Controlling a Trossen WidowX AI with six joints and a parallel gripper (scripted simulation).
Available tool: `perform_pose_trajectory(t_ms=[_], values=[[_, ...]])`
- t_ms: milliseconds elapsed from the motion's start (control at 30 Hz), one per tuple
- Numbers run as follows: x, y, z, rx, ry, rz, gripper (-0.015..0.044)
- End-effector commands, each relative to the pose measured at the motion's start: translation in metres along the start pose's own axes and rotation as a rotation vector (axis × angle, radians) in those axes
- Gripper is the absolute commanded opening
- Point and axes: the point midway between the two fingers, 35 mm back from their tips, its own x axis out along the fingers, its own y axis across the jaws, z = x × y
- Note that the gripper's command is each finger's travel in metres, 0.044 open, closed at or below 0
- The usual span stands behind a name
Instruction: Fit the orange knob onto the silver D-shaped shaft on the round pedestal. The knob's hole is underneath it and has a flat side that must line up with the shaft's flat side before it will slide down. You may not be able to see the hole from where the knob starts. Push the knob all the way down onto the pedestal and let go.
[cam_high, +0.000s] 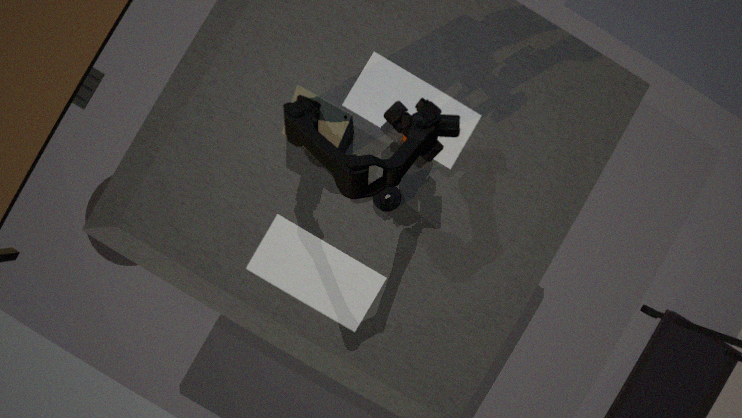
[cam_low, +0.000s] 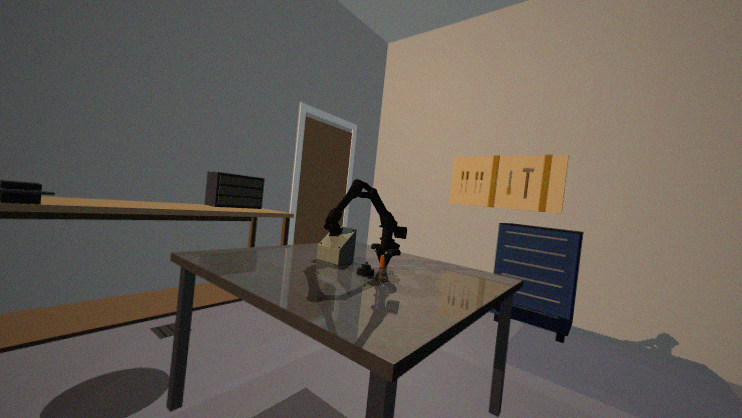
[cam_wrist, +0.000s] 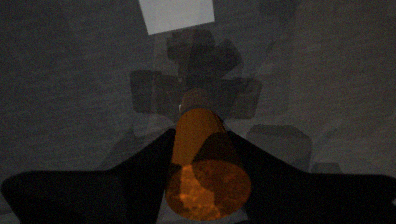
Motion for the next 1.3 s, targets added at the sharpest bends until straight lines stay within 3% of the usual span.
perform_pose_trajectory(t_ms=[0,1267], values=[[-0.014,-0.005,0.004,0.007,-0.013,-0.011,0.0],[-0.131,-0.006,0.007,0.008,-0.016,-0.009,0.0]])
